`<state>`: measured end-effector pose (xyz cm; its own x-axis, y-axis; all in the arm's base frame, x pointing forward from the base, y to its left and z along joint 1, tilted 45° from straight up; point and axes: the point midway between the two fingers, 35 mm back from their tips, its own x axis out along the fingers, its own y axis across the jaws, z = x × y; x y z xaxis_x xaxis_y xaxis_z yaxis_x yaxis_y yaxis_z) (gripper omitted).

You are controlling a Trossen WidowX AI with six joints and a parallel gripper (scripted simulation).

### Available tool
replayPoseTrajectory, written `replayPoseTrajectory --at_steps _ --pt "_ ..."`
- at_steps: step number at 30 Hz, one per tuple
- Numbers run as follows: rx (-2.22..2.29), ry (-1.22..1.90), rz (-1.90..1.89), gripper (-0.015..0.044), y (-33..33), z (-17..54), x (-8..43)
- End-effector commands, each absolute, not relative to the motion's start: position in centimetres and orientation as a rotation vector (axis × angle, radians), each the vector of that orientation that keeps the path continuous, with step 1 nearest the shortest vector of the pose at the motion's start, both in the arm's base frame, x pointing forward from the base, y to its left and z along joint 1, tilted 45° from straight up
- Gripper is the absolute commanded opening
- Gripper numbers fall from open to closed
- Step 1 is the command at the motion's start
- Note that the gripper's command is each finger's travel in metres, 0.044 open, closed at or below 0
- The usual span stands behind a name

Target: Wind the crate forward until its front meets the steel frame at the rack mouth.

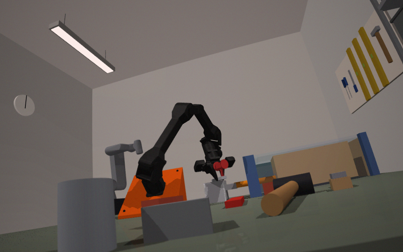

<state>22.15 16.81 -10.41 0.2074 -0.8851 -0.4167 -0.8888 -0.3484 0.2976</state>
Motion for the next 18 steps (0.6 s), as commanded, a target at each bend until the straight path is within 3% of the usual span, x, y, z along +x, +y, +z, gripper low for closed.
replayPoseTrajectory --at_steps 1,15,18 --pt "-2.436 1.788 0.835 0.0053 16.83 -10.42 22.16" --pt "-2.436 1.788 0.835 0.042 16.83 -10.42 22.16" --pt "-2.436 1.788 0.835 0.044 16.83 -10.42 22.16"
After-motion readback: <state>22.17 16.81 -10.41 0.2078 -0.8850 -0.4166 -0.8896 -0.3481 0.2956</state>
